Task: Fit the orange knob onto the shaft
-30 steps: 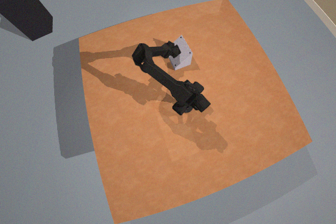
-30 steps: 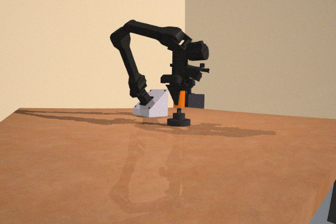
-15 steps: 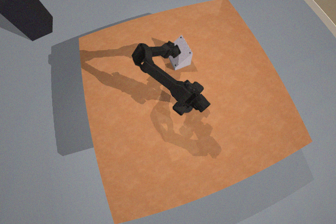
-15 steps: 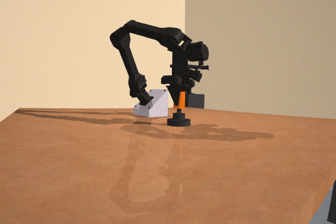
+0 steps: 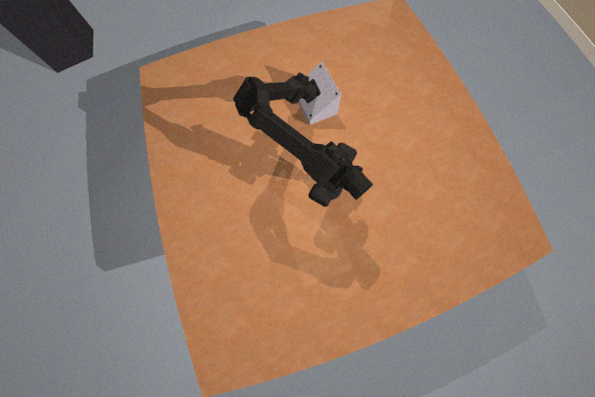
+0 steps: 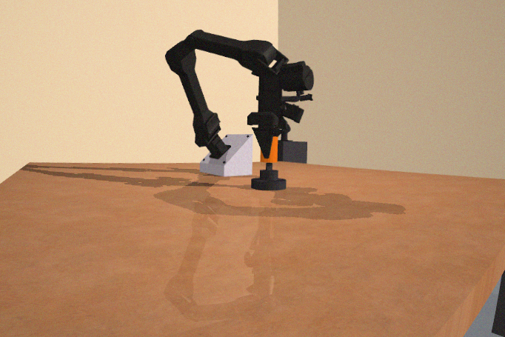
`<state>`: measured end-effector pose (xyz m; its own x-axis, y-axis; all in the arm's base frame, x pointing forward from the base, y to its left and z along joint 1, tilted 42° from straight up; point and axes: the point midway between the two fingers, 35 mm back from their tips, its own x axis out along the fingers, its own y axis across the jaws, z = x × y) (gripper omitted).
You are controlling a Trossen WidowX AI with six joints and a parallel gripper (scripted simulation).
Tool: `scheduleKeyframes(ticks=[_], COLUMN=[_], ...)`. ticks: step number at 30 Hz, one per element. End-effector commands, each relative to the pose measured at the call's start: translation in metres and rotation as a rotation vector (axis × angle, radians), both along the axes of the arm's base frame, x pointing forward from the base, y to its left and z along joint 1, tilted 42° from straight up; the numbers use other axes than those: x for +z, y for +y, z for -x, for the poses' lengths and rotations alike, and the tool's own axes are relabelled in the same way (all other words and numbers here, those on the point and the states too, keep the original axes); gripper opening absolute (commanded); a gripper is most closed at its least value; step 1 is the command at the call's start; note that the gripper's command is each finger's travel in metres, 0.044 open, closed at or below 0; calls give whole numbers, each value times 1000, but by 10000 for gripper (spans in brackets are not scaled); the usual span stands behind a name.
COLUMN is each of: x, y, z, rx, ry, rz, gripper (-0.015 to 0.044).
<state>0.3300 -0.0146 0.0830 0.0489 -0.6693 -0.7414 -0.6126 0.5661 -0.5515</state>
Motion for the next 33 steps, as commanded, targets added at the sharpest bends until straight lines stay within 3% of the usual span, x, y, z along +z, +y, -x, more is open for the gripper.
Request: scheduleKeyframes(ticks=[1, 33], x=[0, -1], y=[3, 0], z=[-3, -1], rx=[36, 36], ry=[23, 23], rz=[0, 0], gripper=[0, 0])
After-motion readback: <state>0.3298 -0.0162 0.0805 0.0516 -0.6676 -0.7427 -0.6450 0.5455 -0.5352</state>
